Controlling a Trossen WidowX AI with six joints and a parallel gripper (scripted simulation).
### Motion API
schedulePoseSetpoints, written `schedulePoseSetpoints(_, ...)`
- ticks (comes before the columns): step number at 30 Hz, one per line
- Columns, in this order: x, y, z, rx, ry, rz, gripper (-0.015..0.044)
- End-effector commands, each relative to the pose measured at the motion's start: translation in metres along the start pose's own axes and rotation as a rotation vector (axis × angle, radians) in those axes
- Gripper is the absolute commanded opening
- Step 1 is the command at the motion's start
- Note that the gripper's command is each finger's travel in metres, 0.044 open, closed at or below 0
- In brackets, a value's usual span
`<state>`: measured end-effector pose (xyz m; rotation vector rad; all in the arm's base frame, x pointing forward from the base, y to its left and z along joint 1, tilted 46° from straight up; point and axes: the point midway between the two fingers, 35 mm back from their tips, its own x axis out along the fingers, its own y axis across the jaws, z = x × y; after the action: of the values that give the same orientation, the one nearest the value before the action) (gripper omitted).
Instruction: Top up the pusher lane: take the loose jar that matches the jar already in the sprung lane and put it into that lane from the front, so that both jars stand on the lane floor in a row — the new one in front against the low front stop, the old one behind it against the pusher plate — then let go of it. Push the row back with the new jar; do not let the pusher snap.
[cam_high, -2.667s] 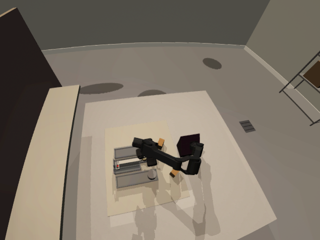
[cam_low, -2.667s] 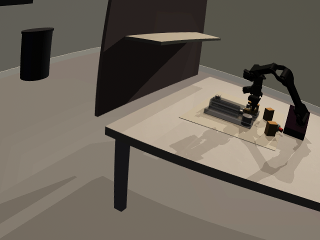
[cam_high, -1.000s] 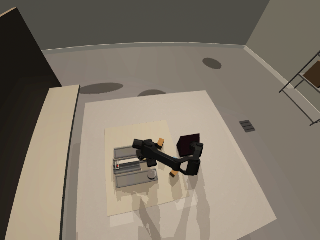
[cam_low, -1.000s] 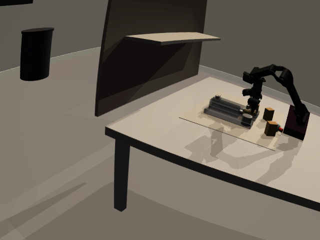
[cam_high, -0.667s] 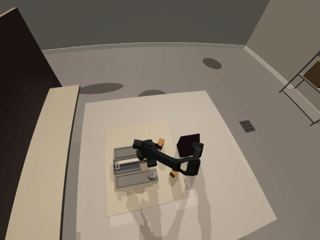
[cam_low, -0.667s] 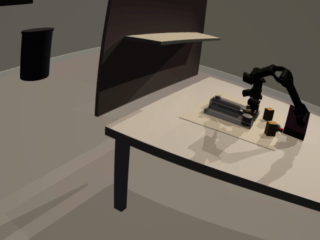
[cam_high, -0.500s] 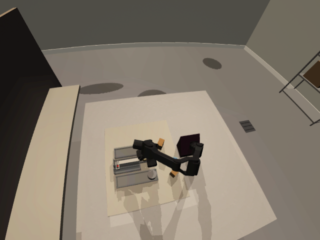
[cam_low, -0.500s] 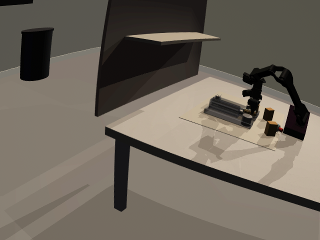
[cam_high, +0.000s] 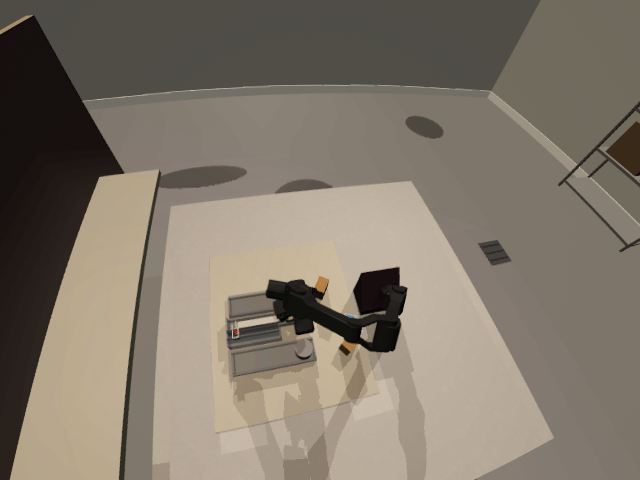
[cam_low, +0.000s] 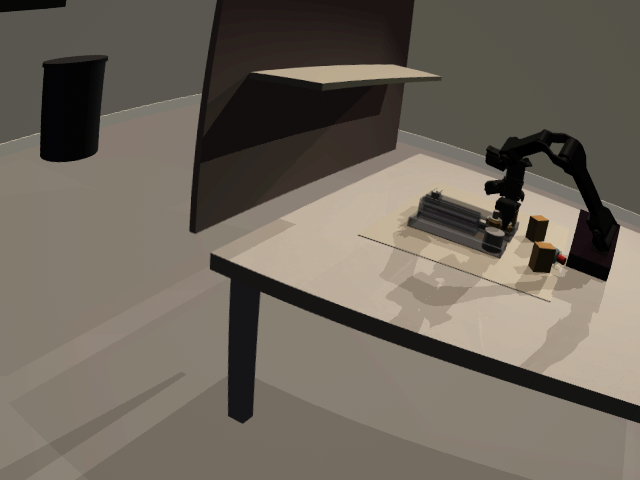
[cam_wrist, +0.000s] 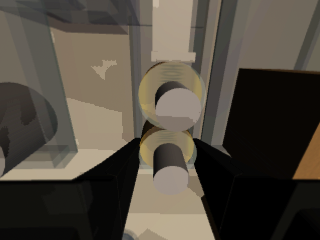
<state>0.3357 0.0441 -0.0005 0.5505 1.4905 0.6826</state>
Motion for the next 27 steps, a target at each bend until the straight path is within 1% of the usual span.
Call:
schedulePoseSetpoints(1, 0.0, 0.0013, 0.002, -0.003, -0.011, 0.008, 0.0)
schedulePoseSetpoints(27, 0.0001, 0.0013, -0.0023, -0.003, -0.011, 0.008, 0.0)
